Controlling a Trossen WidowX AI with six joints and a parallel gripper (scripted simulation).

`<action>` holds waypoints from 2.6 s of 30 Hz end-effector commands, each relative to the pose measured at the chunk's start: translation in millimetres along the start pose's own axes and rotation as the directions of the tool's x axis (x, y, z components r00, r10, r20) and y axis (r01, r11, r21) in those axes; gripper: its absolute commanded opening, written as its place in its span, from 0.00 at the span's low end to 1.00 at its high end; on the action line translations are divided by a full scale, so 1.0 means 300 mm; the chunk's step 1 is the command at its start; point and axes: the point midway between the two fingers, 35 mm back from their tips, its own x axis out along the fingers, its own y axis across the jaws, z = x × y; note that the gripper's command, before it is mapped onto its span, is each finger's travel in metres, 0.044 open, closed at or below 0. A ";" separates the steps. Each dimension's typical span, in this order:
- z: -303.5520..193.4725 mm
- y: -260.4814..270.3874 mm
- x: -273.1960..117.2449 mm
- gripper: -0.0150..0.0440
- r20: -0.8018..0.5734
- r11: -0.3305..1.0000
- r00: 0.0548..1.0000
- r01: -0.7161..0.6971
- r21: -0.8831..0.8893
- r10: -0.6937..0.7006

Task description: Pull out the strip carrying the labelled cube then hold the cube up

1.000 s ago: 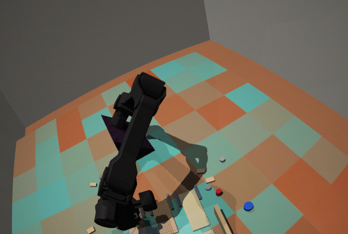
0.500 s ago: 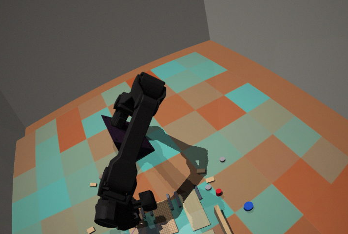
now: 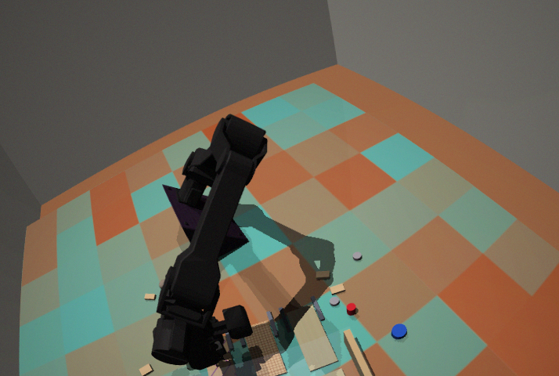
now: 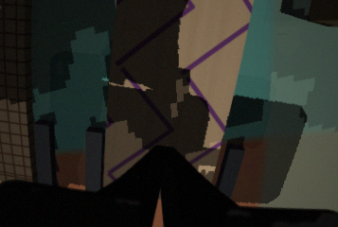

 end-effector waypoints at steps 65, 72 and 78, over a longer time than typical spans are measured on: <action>-0.357 -0.003 0.018 0.25 -0.016 1.000 1.000 -0.004 0.009 0.004; -0.392 -0.003 0.017 0.25 -0.016 1.000 1.000 -0.004 0.009 0.004; -0.421 -0.003 0.017 0.25 -0.017 1.000 1.000 -0.004 0.010 0.004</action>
